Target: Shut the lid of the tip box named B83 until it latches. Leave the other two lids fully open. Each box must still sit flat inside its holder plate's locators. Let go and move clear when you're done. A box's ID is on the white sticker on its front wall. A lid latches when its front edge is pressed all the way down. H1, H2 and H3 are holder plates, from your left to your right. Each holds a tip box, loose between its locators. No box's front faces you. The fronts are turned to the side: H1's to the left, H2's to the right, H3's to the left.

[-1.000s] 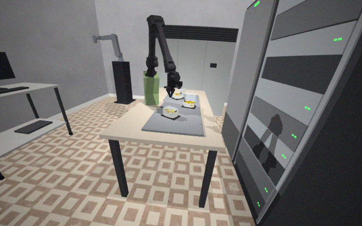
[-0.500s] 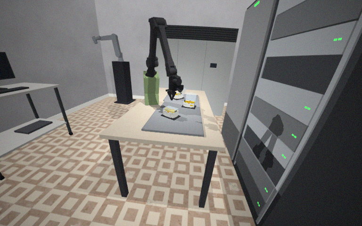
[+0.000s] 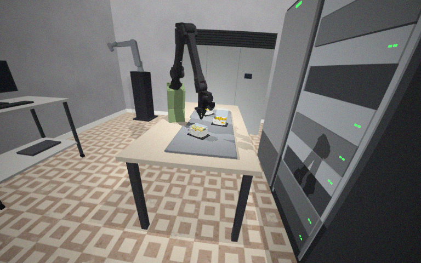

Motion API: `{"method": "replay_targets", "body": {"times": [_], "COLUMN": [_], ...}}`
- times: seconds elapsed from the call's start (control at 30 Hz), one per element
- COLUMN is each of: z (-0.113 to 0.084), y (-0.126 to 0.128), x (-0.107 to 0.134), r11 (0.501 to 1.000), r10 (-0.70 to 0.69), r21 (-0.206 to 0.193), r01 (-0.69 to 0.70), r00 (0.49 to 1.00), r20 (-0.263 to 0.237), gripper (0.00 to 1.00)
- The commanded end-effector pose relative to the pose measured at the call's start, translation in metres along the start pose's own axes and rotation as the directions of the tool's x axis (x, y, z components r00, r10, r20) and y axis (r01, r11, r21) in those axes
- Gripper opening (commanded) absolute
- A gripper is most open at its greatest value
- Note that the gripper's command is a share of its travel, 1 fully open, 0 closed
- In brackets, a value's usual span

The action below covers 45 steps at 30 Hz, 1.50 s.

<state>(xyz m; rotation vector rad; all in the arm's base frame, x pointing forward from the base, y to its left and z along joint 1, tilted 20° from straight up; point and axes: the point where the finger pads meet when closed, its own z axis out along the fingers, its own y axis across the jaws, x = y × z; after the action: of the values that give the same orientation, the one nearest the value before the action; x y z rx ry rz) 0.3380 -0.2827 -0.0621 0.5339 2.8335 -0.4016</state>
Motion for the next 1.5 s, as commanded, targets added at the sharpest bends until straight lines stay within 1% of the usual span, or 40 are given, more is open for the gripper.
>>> {"method": "replay_targets", "body": {"times": [0.0, 0.1, 0.13, 0.17, 0.2, 0.47, 0.5, 0.6, 0.67, 0.7, 0.9, 1.03, 1.13, 1.23, 1.27, 1.43, 1.47], "z": [0.013, 0.015, 0.018, 0.018, 0.011, 0.011, 0.019, 0.024, 0.024, 0.025, 0.036, 0.042, 0.048, 0.048, 0.041, 0.041, 0.047], "y": [0.009, 0.010, 0.003, 0.002, 0.004, 0.004, 0.002, 0.000, 0.000, 0.005, 0.000, 0.003, 0.000, 0.001, 0.005, 0.005, 0.005], "x": [0.003, 0.002, 0.004, 0.005, -0.003, -0.003, 0.002, -0.005, -0.005, -0.006, -0.003, -0.004, -0.002, -0.003, -0.001, -0.001, -0.003], "r11": [1.000, 1.000, 0.999, 0.999, 1.000, 1.000, 0.999, 1.000, 1.000, 1.000, 1.000, 1.000, 1.000, 1.000, 1.000, 1.000, 1.000], "r10": [0.012, 0.012, 0.032, 0.034, 0.013, 0.013, 0.032, 0.027, 0.027, 0.014, 0.014, 0.008, 0.014, 0.014, 0.013, 0.013, 0.005], "r21": [-0.001, -0.001, 0.005, 0.005, 0.003, 0.003, 0.005, 0.008, 0.008, 0.004, 0.006, 0.004, 0.006, 0.005, 0.003, 0.003, 0.002], "r01": [-0.012, -0.012, -0.032, -0.033, -0.013, -0.013, -0.032, -0.027, -0.027, -0.014, -0.014, -0.008, -0.014, -0.014, -0.013, -0.013, -0.005], "r00": [1.000, 1.000, 0.999, 0.999, 1.000, 1.000, 0.999, 1.000, 1.000, 1.000, 1.000, 1.000, 1.000, 1.000, 1.000, 1.000, 1.000], "r20": [-0.004, -0.002, -0.005, -0.006, 0.007, 0.007, -0.002, 0.009, 0.009, 0.012, 0.008, 0.009, 0.007, 0.007, 0.006, 0.006, 0.007], "gripper": [0.00, 0.00, 0.00, 0.00, 0.00, 0.00, 0.00, 0.00, 0.00, 0.00, 0.00, 0.00, 0.00, 0.00, 0.00, 0.00, 0.00]}}
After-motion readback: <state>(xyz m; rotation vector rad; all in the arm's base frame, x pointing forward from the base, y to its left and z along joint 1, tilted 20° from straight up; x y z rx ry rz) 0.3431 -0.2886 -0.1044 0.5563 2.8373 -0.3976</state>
